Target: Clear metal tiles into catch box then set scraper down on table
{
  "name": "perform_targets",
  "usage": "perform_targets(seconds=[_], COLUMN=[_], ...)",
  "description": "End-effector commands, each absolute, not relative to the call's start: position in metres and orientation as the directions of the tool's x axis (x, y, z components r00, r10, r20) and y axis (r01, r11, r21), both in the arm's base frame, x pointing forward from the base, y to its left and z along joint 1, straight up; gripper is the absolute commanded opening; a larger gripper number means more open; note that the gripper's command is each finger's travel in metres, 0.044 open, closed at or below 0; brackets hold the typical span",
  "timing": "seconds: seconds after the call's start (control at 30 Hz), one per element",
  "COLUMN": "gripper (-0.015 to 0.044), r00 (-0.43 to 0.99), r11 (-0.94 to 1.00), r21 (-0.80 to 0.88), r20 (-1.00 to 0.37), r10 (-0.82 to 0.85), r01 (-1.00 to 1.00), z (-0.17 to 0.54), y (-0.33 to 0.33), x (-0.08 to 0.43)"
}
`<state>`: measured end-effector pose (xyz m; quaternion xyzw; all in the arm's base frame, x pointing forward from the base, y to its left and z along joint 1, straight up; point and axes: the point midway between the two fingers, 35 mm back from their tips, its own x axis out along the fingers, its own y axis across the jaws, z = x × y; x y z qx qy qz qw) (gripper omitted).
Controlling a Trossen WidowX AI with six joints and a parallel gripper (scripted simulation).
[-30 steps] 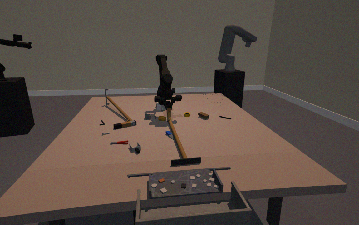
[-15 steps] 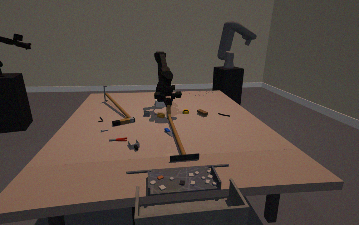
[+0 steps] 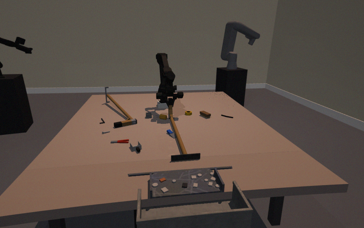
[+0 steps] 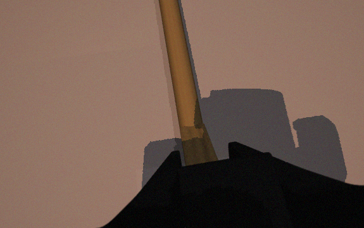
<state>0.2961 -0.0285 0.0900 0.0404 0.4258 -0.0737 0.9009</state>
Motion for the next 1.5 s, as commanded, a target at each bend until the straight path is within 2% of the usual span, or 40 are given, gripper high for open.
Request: perform_targets(seconds=[0.0, 1.47], gripper=[0.0000, 0.0000], r00=[0.633, 0.624], r11=[0.984, 0.982], r21=[0.011, 0.004], r20=[-0.767, -0.772], r10=[-0.104, -0.118], r01=[0.176, 0.191], z=[0.092, 0.091], y=[-0.029, -0.078], x=[0.291, 0.273])
